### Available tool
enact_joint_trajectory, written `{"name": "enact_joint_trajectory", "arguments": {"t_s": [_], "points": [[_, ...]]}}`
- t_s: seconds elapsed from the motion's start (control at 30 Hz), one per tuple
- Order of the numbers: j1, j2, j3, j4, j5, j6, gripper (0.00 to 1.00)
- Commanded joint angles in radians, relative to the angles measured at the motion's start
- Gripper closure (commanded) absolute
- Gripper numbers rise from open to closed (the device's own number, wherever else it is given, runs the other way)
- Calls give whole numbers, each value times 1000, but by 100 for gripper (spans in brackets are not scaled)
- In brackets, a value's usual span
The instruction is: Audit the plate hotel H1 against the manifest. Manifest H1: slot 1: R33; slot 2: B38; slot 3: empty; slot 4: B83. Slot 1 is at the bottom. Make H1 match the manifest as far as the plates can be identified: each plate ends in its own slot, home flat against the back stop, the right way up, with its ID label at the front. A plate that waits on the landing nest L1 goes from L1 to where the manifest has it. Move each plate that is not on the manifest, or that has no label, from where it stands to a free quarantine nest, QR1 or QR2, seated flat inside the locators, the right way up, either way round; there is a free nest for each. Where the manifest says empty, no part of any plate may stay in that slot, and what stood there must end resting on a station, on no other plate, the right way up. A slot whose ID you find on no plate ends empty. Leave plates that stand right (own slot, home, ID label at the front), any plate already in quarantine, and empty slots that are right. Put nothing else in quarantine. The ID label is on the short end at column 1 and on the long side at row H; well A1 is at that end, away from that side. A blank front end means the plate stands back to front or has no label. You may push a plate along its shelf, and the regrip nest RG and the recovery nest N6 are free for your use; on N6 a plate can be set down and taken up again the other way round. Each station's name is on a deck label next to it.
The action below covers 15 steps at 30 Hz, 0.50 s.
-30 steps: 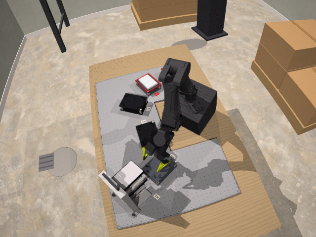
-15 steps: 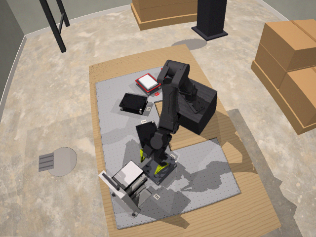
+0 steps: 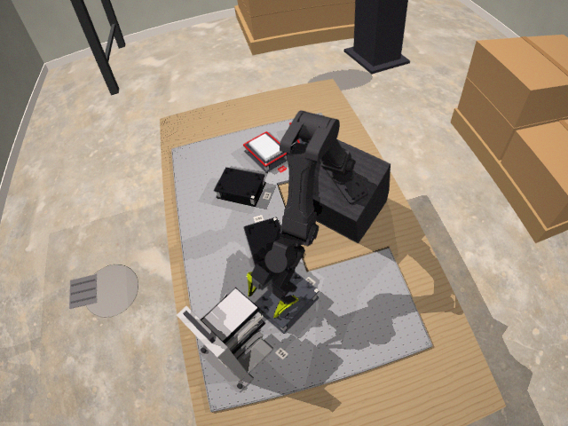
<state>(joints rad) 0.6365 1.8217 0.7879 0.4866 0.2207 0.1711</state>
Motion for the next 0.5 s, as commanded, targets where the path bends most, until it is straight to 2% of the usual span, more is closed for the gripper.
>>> {"name": "enact_joint_trajectory", "arguments": {"t_s": [0.0,0.47], "points": [[-15,19,41,-27,-7,-7,0],[-27,53,111,-61,-17,-13,0]]}}
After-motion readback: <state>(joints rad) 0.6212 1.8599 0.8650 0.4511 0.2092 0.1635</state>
